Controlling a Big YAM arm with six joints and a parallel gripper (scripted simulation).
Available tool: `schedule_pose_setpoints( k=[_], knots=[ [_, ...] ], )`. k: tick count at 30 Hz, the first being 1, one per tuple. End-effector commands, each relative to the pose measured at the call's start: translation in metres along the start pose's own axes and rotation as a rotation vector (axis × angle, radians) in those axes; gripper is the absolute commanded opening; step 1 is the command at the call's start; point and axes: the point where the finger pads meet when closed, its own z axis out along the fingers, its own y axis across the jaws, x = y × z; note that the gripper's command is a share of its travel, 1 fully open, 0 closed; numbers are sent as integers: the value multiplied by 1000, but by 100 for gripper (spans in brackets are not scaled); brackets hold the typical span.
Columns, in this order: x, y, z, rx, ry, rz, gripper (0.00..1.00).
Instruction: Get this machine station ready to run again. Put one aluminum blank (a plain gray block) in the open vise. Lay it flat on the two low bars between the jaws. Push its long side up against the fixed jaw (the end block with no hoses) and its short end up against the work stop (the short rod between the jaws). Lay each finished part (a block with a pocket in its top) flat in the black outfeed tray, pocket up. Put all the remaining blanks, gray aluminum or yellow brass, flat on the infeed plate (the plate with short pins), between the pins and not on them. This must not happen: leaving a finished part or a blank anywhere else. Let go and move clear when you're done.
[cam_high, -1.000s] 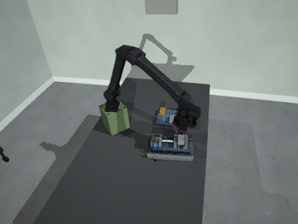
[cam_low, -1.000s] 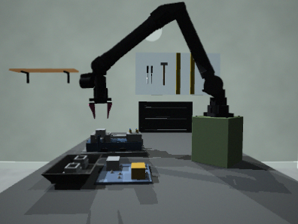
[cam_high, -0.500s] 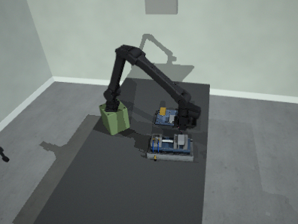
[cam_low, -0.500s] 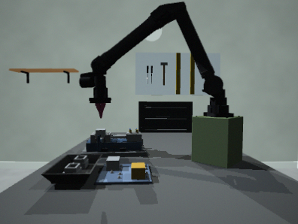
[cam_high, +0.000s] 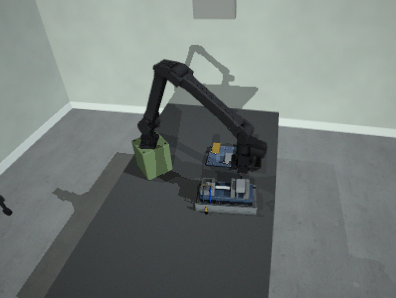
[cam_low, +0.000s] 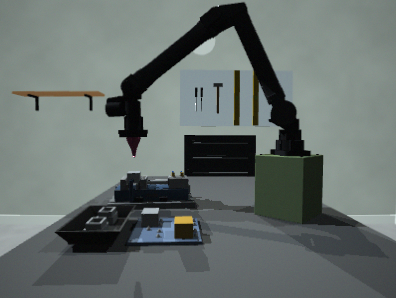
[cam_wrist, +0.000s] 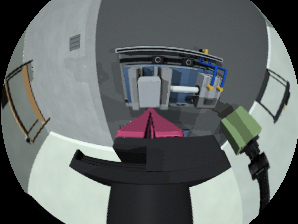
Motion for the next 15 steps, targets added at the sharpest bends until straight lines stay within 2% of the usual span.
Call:
schedule_pose_setpoints(
  k=[1,8,10,12,15],
  knots=[
    [-4,24,-37,-80,-28,2,0],
    [-4,23,-36,-78,-27,2,0],
    [-4,11,-31,-70,-25,2,0],
    [-4,11,-31,-70,-25,2,0],
    [-5,-16,-26,-62,-23,3,0]
  ],
)
